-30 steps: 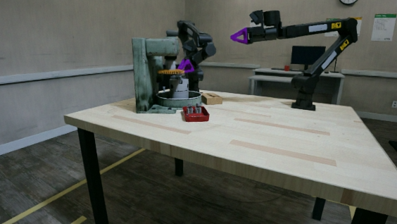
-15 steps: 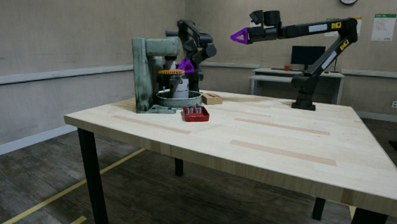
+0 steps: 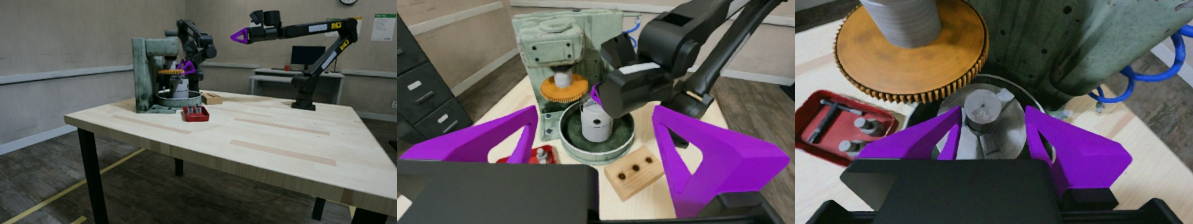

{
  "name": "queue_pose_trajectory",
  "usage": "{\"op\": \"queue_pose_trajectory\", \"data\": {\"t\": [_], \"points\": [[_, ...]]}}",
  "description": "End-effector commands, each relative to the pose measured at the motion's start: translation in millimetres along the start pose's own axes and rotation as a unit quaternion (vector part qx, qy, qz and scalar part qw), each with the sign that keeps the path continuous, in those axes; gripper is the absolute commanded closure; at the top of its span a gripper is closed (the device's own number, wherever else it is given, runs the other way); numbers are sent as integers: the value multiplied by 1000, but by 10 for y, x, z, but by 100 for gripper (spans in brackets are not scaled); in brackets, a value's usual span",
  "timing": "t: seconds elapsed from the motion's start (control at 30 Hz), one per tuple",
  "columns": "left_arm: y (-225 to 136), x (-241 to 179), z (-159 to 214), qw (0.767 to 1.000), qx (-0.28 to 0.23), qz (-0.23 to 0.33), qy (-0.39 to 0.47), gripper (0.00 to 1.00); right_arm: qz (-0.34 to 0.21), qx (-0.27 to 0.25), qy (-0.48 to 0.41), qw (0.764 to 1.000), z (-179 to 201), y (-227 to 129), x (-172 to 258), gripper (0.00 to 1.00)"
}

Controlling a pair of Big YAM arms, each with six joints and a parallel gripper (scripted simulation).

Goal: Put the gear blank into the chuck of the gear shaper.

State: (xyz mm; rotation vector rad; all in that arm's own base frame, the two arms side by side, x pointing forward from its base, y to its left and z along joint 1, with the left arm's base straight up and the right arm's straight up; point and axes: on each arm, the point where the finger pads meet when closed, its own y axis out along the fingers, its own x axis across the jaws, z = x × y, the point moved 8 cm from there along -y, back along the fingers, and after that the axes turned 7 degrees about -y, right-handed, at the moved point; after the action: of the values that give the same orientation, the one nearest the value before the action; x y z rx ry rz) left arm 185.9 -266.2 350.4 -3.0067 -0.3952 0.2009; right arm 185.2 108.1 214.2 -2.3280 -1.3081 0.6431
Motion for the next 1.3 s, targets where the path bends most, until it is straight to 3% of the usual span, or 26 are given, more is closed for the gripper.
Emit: {"op": "queue_pose_trajectory", "data": {"t": [0.0,0.03,0.13,0.17,0.43,0.73,1.07,1.27], "points": [[41,2,-407,999,-28,2,19,0,-19,-9,30,999,-251,-279,124,39],[41,2,-407,999,-28,2,19,0,-20,-9,30,999,-253,-280,125,39],[41,2,-407,999,-28,2,19,0,-20,-9,31,999,-251,-340,124,5],[41,2,-407,999,-28,2,19,0,-20,-9,31,999,-249,-383,124,0],[41,2,-407,999,-28,2,19,0,-21,-1,30,999,-203,-818,111,0],[41,2,-407,999,-28,2,19,0,-10,-3,23,1000,-92,-793,97,100],[40,2,-406,999,-29,2,18,0,-13,-4,28,1000,-121,-785,76,100],[-8,-7,-208,1000,-27,-2,3,0,-14,-4,34,999,-259,-606,39,100]]}}
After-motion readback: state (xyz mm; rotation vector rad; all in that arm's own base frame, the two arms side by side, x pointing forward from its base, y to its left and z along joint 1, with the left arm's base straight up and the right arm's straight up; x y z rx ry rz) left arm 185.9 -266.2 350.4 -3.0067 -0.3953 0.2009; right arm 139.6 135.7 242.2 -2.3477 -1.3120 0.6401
